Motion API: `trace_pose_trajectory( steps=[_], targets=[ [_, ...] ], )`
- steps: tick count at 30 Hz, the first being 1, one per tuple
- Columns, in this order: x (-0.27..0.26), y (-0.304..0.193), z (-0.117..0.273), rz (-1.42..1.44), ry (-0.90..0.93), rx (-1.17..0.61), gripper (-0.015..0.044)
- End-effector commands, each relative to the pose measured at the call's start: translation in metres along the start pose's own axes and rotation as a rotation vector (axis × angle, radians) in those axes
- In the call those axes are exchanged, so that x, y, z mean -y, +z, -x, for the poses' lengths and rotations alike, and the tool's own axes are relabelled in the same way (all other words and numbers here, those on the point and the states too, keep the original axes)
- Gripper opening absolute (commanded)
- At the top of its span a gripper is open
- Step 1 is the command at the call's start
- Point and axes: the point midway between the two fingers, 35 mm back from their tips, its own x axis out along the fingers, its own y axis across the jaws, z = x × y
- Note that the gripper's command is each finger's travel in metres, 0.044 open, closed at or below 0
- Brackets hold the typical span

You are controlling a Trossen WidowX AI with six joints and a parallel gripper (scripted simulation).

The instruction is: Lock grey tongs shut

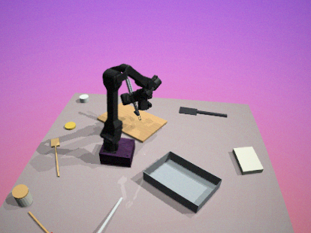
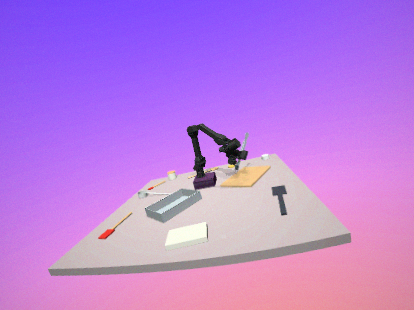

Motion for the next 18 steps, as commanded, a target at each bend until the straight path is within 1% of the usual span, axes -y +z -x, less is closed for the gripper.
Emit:
trace_pose_trajectory(
  steps=[1,11,18],
  targets=[
    [-0.002,-0.002,-0.007,-0.009,-0.005,0.095,-0.015],
    [-0.001,0.001,-0.019,-0.033,-0.007,0.378,-0.015],
    [0.001,0.001,-0.021,-0.024,0.01,0.577,-0.015]
  ],
)
